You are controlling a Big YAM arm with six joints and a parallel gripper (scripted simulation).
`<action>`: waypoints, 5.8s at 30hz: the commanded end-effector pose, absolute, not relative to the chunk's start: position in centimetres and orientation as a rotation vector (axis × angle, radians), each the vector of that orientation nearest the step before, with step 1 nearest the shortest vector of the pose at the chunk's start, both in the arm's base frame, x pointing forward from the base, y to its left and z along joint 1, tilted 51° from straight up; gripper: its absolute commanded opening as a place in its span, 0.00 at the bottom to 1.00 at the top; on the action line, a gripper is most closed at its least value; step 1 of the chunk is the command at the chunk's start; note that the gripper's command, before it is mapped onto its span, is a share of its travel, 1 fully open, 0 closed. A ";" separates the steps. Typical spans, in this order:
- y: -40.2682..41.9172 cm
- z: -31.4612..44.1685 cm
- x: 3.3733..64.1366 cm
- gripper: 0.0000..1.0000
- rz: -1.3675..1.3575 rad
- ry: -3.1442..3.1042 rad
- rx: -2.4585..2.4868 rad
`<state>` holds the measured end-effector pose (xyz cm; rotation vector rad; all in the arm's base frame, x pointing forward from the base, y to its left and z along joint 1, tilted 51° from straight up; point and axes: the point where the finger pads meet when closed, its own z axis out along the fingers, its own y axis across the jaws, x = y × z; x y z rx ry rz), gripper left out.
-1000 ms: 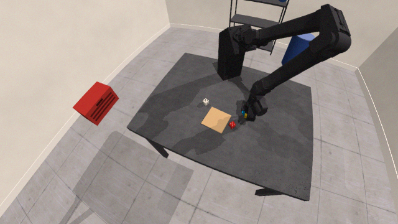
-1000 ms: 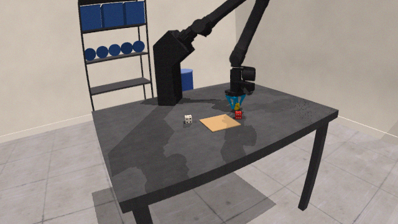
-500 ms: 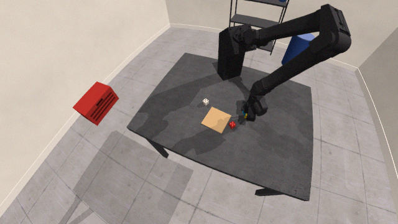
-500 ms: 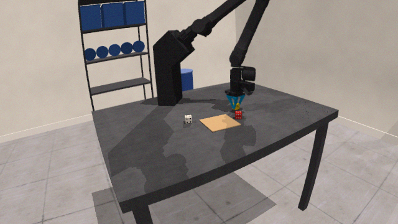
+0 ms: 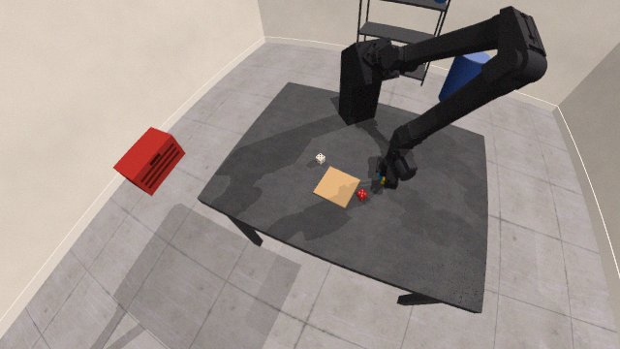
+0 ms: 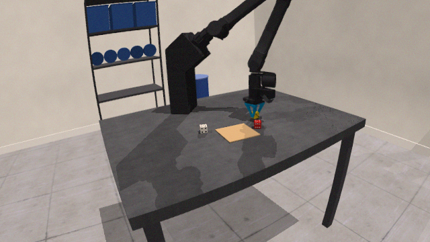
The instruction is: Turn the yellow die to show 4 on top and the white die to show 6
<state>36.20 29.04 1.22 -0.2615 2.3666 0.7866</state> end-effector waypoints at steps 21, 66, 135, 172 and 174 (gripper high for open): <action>25.7 3.9 33.6 0.25 0.777 2.366 -0.259; 23.0 7.5 32.2 0.25 0.543 2.153 -0.792; 22.7 6.5 33.6 0.25 -0.495 0.544 -2.228; 22.9 6.7 33.3 0.25 -1.476 0.959 -1.934; 23.1 6.7 33.5 0.25 -1.477 0.960 -1.930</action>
